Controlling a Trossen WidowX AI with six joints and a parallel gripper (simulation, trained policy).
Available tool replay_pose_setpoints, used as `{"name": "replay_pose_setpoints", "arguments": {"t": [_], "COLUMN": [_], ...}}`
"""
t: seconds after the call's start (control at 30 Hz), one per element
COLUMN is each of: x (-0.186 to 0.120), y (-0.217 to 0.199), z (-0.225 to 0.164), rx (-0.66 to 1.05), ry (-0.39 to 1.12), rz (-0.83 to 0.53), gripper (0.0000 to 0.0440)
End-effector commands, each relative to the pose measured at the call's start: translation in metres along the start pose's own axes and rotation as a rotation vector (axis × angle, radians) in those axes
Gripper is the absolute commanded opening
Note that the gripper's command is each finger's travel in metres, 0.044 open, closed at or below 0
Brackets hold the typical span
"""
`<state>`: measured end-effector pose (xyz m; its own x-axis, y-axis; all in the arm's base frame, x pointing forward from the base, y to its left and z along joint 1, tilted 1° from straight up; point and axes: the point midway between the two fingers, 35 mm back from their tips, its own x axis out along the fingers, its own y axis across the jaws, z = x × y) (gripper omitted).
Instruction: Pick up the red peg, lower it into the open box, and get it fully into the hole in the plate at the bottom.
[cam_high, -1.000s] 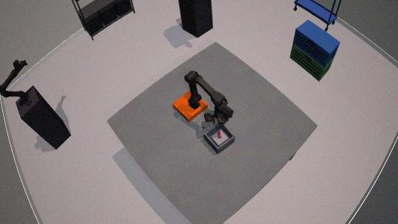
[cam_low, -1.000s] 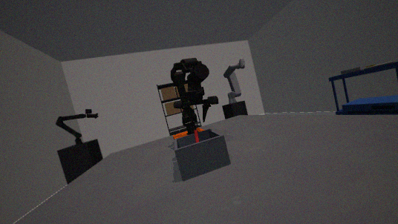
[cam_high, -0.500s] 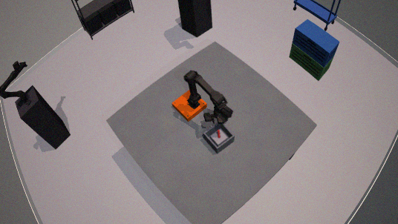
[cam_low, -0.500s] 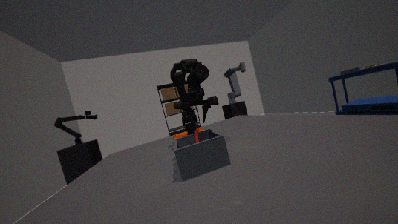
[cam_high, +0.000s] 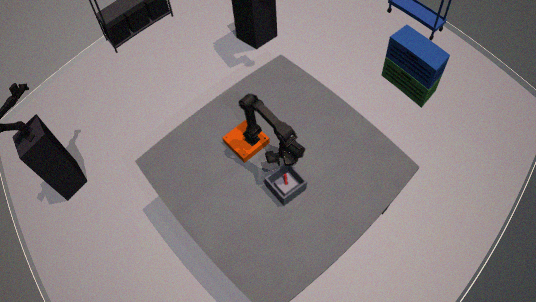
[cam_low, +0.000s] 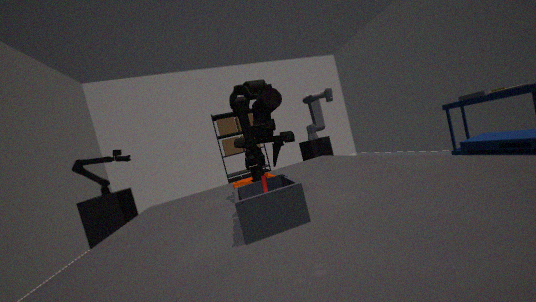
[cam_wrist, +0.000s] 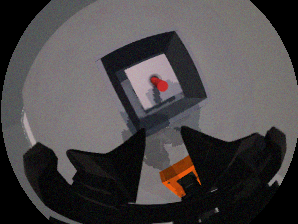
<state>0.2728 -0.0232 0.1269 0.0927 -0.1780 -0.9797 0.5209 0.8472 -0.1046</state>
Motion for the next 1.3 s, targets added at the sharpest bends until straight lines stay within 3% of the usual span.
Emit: {"name": "replay_pose_setpoints", "arguments": {"t": [0.0,1.27], "x": [0.001,0.009], "y": [0.001,0.0045], "z": [-0.0002,0.0053], "rx": [0.007,0.02], "ry": [0.003,-0.001], "rz": [0.005,0.013], "gripper": [0.0214,0.0196]}}
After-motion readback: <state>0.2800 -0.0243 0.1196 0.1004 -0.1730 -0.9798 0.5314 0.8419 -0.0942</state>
